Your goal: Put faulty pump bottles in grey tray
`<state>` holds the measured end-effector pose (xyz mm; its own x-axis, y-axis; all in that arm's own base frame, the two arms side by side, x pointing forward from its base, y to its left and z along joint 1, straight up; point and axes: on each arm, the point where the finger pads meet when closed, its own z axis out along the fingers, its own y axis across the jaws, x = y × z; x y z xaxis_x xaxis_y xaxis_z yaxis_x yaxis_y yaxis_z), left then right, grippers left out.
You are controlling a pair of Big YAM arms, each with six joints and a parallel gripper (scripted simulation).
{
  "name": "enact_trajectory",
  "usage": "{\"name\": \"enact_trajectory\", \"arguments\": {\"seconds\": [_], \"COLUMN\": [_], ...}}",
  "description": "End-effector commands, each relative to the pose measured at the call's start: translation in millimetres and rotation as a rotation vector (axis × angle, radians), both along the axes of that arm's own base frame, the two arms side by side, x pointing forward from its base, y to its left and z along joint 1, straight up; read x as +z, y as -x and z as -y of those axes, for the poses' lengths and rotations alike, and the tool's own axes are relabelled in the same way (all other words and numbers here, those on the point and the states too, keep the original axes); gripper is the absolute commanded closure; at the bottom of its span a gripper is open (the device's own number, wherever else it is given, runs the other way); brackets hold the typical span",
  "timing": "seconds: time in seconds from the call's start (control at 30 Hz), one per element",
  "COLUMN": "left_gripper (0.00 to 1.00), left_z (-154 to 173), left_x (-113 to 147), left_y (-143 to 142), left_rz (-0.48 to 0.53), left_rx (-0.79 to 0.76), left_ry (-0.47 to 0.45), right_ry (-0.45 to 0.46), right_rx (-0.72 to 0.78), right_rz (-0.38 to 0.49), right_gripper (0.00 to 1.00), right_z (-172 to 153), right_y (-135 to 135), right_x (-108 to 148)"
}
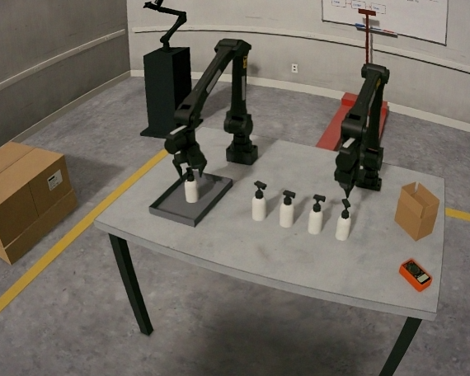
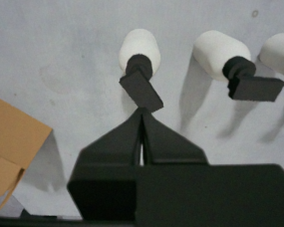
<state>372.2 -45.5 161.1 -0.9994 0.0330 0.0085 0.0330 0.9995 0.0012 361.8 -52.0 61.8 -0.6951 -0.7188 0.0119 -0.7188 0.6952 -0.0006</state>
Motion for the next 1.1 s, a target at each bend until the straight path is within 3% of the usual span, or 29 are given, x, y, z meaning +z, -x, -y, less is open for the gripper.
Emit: {"name": "enact_trajectory", "arguments": {"seconds": [0.0,0.07,0.17,0.43,0.6,0.63,0.73,0.97,1.03,1.07], "left_gripper": [1.0,1.0,1.0,1.0,1.0,1.0,1.0,1.0,1.0,1.0], "left_z": [3,3,2,3,3,3,3,3,3,2], "left_x": [59,68,35,25,29,29,29,29,40,42], "left_y": [-18,-17,-12,-10,-10,-10,-10,-10,-16,-14], "left_rz": [0.096,0.096,0.023,0.007,0.018,0.018,0.018,0.018,0.039,0.034], "left_rx": [0.001,0.001,0.001,0.001,0.001,0.001,0.001,0.001,-0.001,-0.004], "left_ry": [0.013,0.013,0.004,0.002,0.003,0.003,0.003,0.003,0.006,0.005], "right_ry": [0.006,0.007,0.006,0.007,0.01,0.002,-0.002,-0.001,0.003,0.003], "right_rx": [-0.006,-0.007,-0.001,-0.013,0.01,-0.001,-0.002,0.009,-0.047,-0.075], "right_rz": [0.061,0.069,0.071,0.056,0.072,0.018,-0.01,-0.002,0.024,0.028], "right_gripper": [0.25,0.25,0.25,0.25,0.25,0.25,0.25,0.25,0.02,0.0], "right_z": [-2,-2,-5,5,3,6,7,3,4,5], "right_y": [-15,-16,-17,-16,-20,-6,-3,-2,-9,-9], "right_x": [27,31,36,43,75,58,41,42,57,60]}}
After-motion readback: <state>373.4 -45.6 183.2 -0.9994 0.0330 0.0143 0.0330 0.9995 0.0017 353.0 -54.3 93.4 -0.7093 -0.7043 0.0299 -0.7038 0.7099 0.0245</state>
